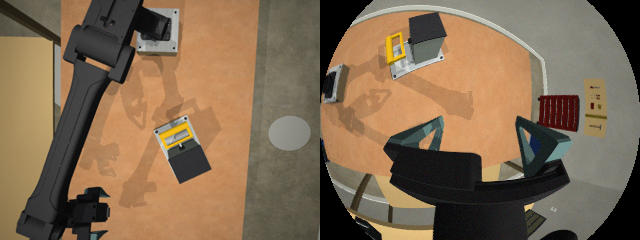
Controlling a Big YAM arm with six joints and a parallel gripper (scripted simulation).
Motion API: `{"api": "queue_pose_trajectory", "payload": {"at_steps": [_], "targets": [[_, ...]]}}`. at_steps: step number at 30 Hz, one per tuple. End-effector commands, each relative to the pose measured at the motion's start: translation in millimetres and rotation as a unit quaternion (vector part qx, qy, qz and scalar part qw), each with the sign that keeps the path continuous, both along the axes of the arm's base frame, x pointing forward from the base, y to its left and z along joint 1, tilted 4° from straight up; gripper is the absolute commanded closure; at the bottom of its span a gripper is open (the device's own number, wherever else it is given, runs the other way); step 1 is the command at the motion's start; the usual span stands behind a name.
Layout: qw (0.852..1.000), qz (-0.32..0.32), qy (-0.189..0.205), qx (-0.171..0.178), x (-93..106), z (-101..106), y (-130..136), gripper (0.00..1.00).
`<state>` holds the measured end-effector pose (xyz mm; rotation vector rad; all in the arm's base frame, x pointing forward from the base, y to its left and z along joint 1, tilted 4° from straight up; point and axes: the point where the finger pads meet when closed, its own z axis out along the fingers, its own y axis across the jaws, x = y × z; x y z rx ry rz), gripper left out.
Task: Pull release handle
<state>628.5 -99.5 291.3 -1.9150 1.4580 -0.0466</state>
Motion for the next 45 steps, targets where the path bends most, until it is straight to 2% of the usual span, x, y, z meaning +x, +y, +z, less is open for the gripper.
{"api": "queue_pose_trajectory", "payload": {"at_steps": [1, 13, 17, 22, 28, 30, 35, 42, 45], "targets": [[1.0, -0.001, -0.004, -0.002, -0.9, 6.4, 1.3, 0.0], [0.999, -0.018, 0.042, -0.012, -19.6, -14.1, 22.9, 0.0], [0.996, -0.032, 0.081, -0.022, -37.5, -31.3, 40.1, 0.0], [0.988, -0.057, 0.139, -0.044, -70.4, -58.9, 65.3, 0.0], [0.969, -0.093, 0.213, -0.086, -124.2, -96.8, 94.5, 0.0], [0.969, -0.093, 0.213, -0.086, -124.2, -96.8, 94.5, 0.0], [0.952, -0.1, 0.252, -0.141, -172.0, -131.8, 114.1, 0.0], [0.928, -0.095, 0.283, -0.221, -236.7, -173.9, 128.9, 0.0], [0.934, -0.037, 0.25, -0.252, -234.0, -172.0, 150.2, 0.0]]}}
